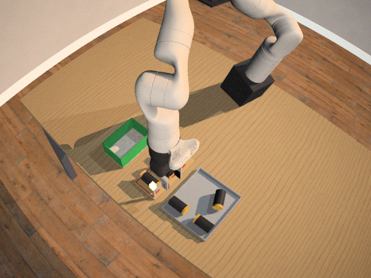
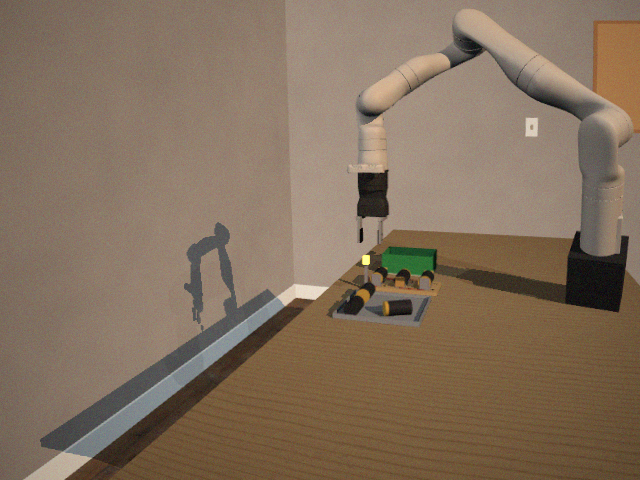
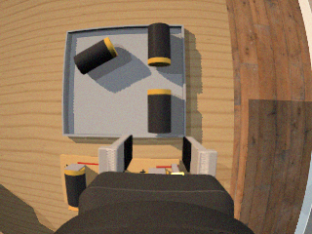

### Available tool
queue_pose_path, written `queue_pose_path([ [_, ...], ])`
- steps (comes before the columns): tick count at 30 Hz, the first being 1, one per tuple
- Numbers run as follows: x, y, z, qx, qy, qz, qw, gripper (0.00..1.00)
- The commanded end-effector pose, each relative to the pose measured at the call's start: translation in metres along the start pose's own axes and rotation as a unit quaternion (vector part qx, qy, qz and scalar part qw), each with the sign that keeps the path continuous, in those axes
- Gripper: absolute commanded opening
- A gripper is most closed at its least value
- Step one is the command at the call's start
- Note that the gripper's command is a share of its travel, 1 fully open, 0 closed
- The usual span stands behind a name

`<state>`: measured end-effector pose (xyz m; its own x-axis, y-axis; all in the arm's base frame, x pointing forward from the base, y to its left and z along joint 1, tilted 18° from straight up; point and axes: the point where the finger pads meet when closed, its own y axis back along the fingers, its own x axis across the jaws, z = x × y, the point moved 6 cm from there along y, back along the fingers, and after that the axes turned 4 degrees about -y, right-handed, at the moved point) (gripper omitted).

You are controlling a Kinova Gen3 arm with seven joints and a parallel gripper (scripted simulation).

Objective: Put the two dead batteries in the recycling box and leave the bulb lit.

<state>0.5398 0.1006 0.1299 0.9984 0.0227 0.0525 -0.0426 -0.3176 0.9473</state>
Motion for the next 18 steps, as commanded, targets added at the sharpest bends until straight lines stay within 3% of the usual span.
queue_pose_path([
  [1,-0.003,0.001,-0.036,-0.003,0.018,0.001,1.000,0.90],
  [4,-0.005,0.001,-0.065,-0.003,0.018,0.001,1.000,0.90],
  [6,-0.005,0.001,-0.065,-0.003,0.018,0.001,1.000,0.90],
  [12,-0.009,0.000,-0.111,-0.003,0.018,0.001,1.000,0.90],
  [18,-0.011,0.000,-0.130,-0.003,0.018,0.001,1.000,0.90],
])
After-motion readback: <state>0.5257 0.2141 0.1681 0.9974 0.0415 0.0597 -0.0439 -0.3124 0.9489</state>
